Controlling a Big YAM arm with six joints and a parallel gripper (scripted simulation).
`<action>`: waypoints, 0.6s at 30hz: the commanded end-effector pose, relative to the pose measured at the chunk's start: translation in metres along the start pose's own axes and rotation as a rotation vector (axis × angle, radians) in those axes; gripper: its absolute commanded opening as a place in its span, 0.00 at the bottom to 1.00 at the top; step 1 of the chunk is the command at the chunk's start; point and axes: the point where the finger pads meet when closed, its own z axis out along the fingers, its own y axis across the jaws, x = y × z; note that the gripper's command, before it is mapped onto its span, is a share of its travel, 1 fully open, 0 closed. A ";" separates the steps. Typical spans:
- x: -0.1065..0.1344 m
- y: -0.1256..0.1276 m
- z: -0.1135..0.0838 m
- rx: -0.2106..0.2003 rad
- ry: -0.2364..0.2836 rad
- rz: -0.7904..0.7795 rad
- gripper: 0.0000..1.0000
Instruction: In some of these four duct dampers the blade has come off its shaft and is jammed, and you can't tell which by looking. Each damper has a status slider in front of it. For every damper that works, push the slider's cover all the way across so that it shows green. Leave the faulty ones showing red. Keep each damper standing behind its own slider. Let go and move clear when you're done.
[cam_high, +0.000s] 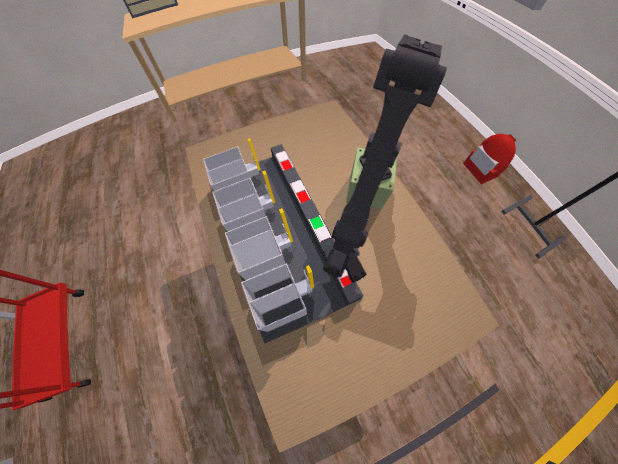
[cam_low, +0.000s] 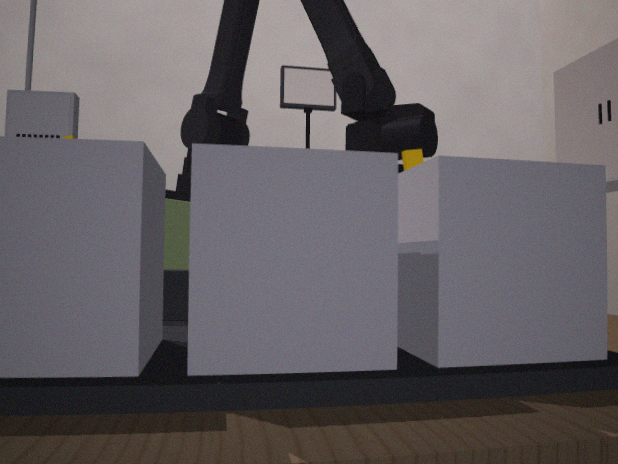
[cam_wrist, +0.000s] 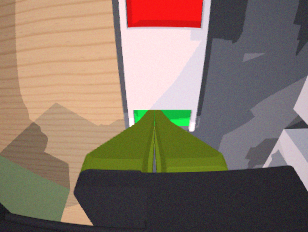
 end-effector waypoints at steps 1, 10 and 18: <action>-0.022 -0.013 -0.004 0.016 -0.020 -0.002 0.00; -0.027 -0.013 -0.004 0.016 -0.019 -0.002 0.00; -0.031 -0.013 -0.004 0.017 -0.020 -0.002 0.00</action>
